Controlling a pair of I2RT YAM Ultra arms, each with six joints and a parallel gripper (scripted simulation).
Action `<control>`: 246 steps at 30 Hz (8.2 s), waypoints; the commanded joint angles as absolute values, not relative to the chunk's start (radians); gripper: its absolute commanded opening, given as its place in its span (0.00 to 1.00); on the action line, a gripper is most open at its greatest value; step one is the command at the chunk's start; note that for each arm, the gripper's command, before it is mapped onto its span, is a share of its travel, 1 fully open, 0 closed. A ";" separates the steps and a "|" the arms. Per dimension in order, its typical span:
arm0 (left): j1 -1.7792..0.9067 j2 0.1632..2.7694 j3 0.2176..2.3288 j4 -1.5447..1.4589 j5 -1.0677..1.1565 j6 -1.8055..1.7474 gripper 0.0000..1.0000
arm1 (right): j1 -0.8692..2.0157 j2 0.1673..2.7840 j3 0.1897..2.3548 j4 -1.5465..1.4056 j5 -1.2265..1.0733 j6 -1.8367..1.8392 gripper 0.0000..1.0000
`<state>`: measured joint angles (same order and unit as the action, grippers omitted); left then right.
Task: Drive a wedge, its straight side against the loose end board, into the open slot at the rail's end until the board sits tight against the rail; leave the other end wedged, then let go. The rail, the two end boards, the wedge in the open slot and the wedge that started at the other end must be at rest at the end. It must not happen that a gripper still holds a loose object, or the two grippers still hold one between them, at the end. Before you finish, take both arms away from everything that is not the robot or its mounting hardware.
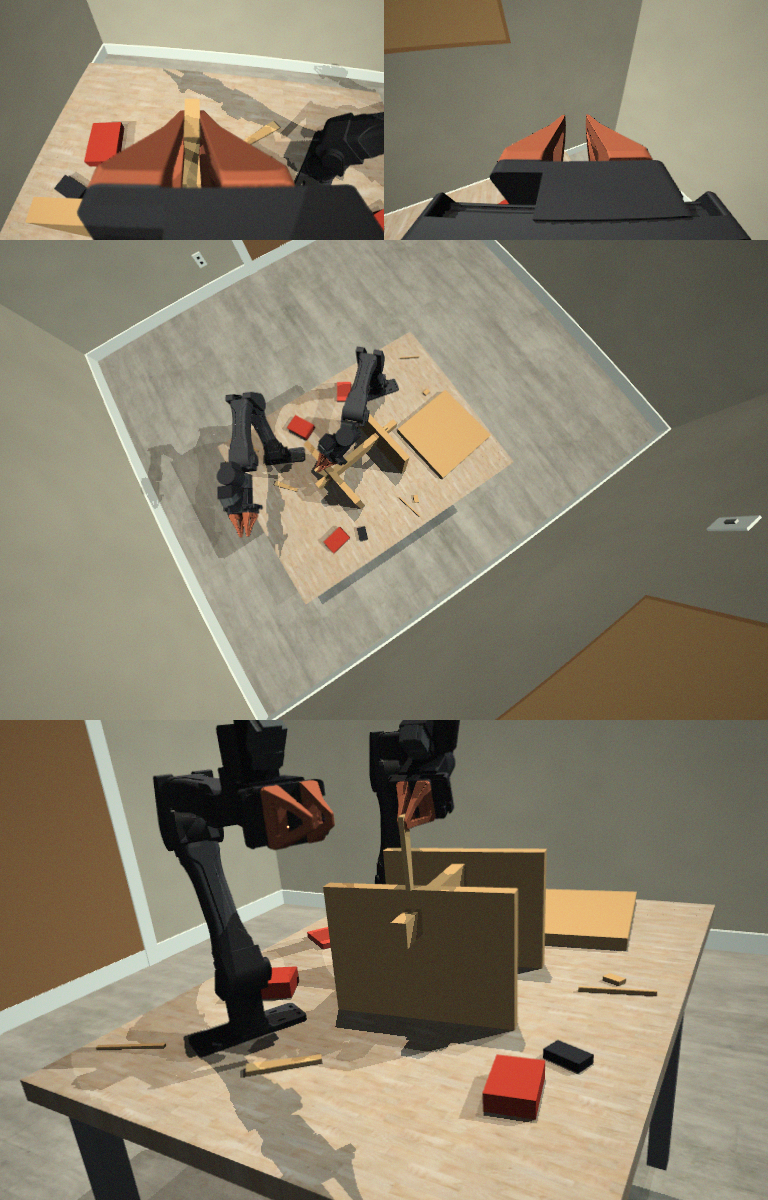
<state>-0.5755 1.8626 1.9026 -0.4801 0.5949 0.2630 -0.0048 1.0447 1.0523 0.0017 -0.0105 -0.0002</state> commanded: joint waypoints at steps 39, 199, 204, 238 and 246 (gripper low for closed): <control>-0.569 1.803 1.756 -0.322 0.607 0.257 0.02 | -0.008 1.036 1.101 0.030 -0.015 0.005 0.22; -0.568 1.853 2.015 -0.543 0.607 0.265 0.21 | -0.008 1.036 1.101 0.030 -0.015 0.005 0.22; -0.567 1.848 1.958 -0.492 0.608 0.267 0.21 | -0.008 1.036 1.101 0.030 -0.015 0.005 0.22; -0.549 1.831 1.944 -0.488 0.573 0.249 0.21 | -0.008 1.036 1.101 0.030 -0.015 0.005 0.22; -0.503 1.758 1.864 -0.427 0.504 0.218 0.21 | -0.008 1.036 1.101 0.030 -0.015 0.005 0.22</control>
